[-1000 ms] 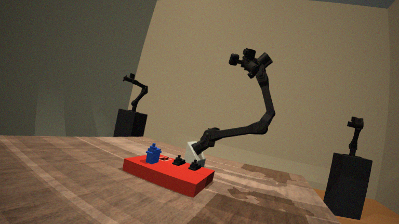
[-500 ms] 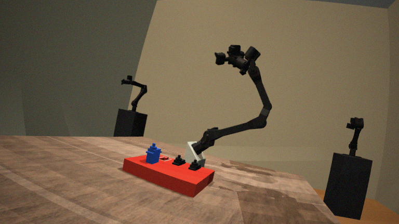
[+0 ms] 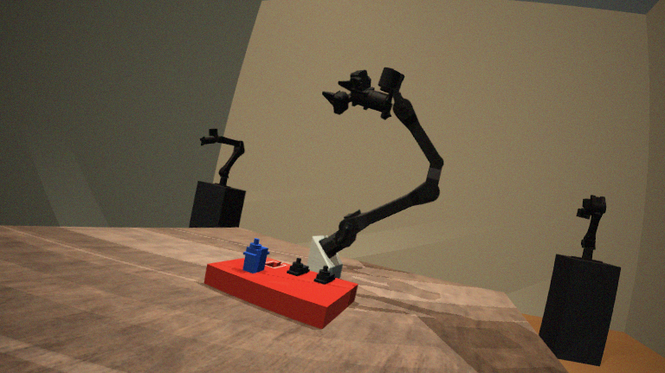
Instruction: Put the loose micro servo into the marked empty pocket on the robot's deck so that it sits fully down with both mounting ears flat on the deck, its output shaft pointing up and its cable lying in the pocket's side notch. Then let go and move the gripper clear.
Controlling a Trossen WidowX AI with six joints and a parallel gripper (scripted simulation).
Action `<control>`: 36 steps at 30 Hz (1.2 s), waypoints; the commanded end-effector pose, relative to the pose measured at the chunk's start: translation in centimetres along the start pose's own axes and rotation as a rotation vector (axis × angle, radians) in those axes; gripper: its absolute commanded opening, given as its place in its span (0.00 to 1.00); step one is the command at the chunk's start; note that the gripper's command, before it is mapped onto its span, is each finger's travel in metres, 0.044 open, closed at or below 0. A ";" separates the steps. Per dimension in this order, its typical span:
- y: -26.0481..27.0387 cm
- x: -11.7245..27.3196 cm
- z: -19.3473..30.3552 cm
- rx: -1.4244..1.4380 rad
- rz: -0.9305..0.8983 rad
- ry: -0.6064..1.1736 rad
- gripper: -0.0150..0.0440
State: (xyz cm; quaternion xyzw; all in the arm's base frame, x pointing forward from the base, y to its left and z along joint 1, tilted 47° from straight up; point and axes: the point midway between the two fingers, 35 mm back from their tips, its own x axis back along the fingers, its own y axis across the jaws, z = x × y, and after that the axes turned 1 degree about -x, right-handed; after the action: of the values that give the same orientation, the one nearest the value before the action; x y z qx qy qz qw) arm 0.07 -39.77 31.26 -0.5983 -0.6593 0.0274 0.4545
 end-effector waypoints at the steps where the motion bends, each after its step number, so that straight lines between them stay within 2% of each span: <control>1: 3.4 -1.6 -0.4 0.056 -0.116 0.011 1.00; 19: 19.6 -3.8 0.2 0.298 -0.623 0.088 1.00; 36: 33.8 -0.3 4.3 0.514 -1.140 0.225 1.00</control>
State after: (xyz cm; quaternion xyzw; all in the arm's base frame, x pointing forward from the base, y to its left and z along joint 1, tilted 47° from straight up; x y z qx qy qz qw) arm 22.05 -30.00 10.35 -0.0695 -0.7986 -0.1077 0.5881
